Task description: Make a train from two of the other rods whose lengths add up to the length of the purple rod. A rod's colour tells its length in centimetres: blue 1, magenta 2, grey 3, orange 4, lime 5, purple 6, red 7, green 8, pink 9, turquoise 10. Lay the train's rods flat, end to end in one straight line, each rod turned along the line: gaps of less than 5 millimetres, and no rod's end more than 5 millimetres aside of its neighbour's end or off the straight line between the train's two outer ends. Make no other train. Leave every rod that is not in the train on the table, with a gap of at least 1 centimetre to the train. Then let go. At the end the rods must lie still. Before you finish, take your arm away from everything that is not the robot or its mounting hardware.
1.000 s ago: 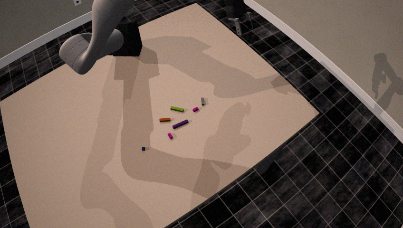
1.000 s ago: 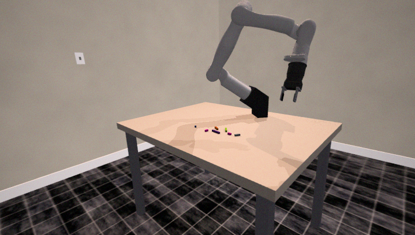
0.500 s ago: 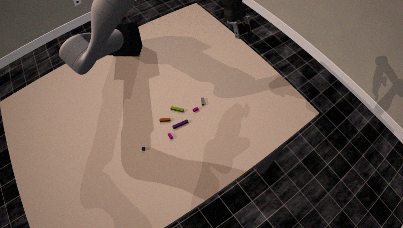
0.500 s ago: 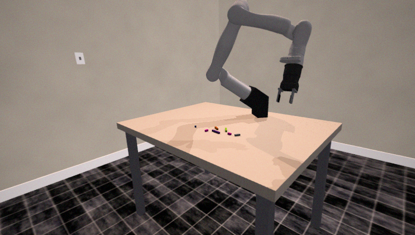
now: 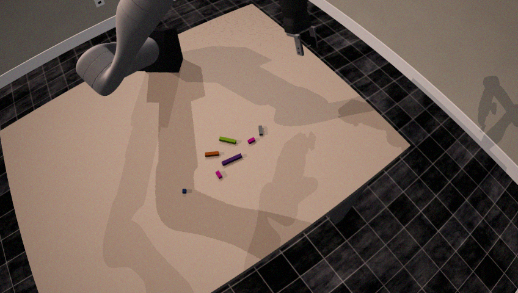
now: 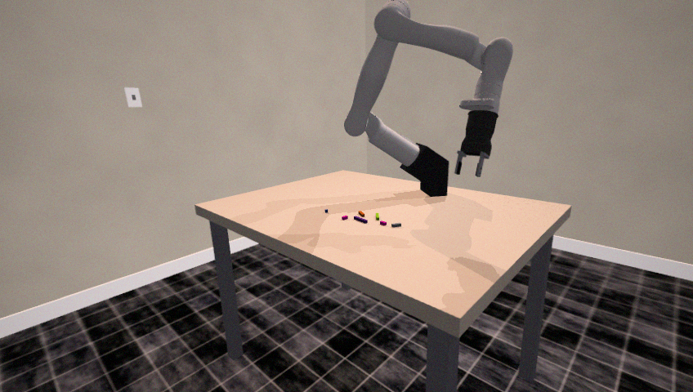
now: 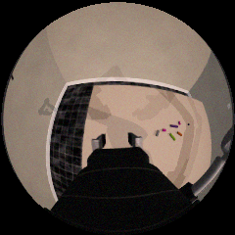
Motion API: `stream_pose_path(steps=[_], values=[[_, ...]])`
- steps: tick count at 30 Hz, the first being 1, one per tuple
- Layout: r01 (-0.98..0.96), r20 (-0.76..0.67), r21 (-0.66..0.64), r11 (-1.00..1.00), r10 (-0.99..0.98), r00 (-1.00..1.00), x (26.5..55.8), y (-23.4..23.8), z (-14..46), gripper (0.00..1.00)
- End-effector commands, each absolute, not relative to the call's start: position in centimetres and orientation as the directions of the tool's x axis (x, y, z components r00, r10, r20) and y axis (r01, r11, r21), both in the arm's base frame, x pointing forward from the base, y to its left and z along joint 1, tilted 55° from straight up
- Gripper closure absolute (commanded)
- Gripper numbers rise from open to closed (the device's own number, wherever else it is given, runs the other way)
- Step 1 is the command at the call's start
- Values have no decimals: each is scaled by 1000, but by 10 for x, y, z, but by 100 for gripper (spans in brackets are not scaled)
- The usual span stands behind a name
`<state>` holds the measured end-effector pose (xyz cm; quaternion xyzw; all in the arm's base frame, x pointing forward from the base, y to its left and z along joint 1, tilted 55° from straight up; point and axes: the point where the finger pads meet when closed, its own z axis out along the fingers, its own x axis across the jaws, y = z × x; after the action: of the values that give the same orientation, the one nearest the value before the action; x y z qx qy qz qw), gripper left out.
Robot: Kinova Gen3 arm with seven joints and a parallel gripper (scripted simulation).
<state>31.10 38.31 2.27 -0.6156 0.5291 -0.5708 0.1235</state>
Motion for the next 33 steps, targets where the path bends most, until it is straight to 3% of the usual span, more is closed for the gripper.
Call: stream_pose_path(steps=[1,33], values=[[-518,555,-763,-388,-803,-216,311,383,23,0],[-580,560,-735,-350,-797,-228,314,332,31,0]])
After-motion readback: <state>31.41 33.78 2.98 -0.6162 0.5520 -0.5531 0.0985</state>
